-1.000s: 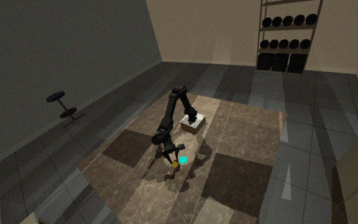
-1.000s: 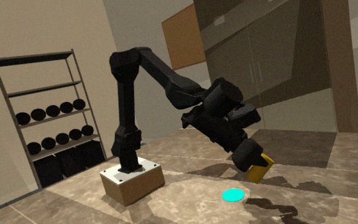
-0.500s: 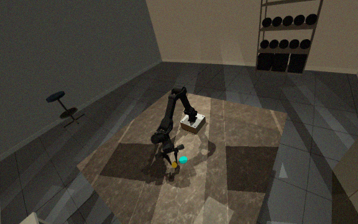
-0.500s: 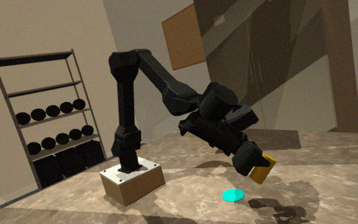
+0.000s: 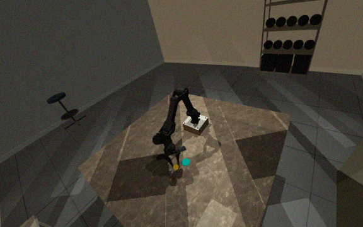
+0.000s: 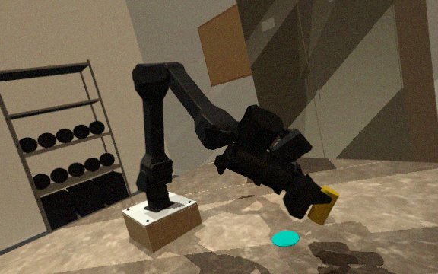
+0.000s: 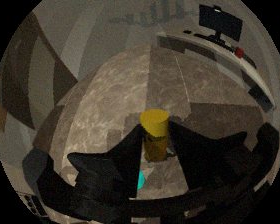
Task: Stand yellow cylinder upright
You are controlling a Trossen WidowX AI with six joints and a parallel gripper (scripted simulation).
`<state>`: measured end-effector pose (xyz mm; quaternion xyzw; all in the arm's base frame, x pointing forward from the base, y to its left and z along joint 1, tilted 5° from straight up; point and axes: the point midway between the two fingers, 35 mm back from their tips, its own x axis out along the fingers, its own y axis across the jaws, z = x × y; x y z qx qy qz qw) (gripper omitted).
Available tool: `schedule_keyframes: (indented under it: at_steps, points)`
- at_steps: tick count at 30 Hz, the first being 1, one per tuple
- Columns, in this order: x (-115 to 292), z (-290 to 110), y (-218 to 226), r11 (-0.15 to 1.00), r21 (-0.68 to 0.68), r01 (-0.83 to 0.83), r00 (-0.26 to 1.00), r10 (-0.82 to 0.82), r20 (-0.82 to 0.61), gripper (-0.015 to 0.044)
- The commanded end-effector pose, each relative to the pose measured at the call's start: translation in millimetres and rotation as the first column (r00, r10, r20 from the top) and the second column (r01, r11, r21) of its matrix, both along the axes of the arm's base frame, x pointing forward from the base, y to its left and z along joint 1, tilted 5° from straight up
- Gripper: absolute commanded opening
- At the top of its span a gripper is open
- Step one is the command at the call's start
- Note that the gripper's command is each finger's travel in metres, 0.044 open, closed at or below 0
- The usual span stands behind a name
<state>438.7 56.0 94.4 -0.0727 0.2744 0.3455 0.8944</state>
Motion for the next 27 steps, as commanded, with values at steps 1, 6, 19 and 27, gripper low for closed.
schedule_keyframes:
  at_steps: [1, 6, 19, 27]
  points:
    - [-0.4, 0.7, -1.1, 1.0, 0.028, -0.002, 1.0, 0.001, 0.018, 0.0105]
    - [-0.8, 1.4, -2.4, 0.999, 0.05, -0.004, 0.999, 0.002, 0.037, 0.0105]
    - [-3.3, 3.5, -5.9, 0.995, 0.103, -0.015, 0.996, 0.006, 0.086, 0.0105]
    - [-5.8, 5.0, -8.0, 0.991, 0.134, -0.025, 0.993, 0.009, 0.116, 0.0105]
